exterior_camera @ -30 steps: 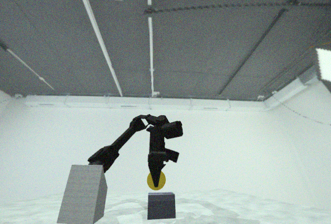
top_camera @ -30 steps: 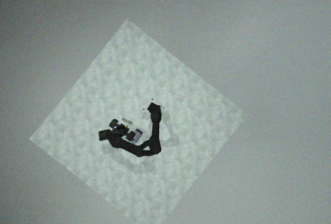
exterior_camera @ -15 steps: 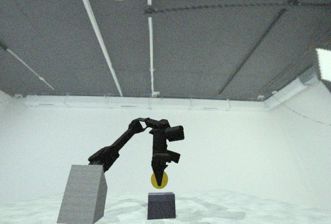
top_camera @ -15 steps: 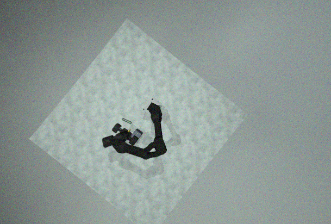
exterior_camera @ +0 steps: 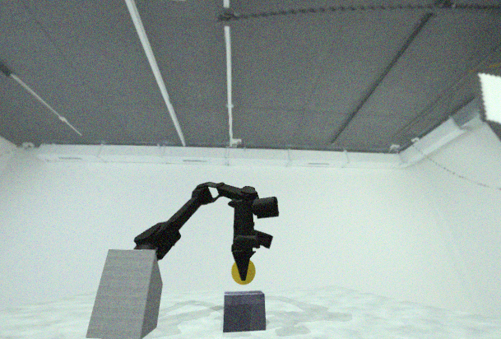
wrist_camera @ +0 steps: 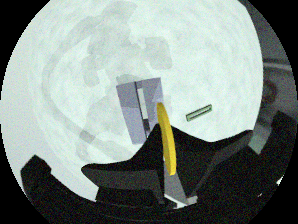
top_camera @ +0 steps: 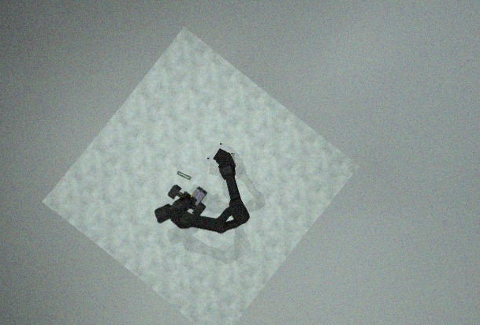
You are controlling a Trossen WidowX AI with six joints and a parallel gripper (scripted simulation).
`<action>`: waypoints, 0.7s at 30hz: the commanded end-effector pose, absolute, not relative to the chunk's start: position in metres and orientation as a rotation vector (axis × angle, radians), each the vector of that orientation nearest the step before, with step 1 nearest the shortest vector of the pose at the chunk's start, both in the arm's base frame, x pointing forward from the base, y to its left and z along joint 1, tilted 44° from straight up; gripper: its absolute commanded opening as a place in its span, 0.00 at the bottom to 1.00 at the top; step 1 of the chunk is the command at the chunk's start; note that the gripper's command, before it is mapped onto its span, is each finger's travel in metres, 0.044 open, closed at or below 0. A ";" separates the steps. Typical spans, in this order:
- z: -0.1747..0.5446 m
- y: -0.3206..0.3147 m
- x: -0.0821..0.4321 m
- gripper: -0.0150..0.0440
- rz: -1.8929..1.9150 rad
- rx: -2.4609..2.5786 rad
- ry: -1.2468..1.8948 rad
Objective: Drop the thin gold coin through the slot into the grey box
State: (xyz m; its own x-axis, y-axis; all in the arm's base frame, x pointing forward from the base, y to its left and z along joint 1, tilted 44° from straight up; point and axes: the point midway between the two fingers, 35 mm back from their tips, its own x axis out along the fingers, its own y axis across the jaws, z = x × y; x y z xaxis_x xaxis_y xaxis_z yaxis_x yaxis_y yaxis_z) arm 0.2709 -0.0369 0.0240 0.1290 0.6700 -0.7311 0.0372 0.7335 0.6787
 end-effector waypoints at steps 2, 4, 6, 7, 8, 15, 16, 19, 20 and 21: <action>0.033 -0.027 0.273 0.25 0.509 0.647 1.379; 0.035 -0.025 0.274 0.25 0.511 0.648 1.379; 0.036 -0.024 0.274 0.25 0.511 0.648 1.379; 0.035 -0.025 0.274 0.26 0.512 0.645 1.379; 0.034 -0.025 0.273 0.25 0.513 0.643 1.380; 0.033 -0.027 0.273 0.25 0.515 0.638 1.381; 0.033 -0.027 0.273 0.25 0.515 0.638 1.381; 0.034 -0.026 0.274 0.25 0.514 0.640 1.381; 0.035 -0.026 0.274 0.25 0.513 0.641 1.382; 0.035 -0.025 0.274 0.25 0.512 0.642 1.382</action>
State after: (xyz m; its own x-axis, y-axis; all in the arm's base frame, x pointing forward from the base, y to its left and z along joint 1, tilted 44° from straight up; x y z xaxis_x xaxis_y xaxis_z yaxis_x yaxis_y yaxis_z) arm 0.2734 -0.0257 0.0333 0.1277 0.6747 -0.7270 0.0336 0.7296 0.6830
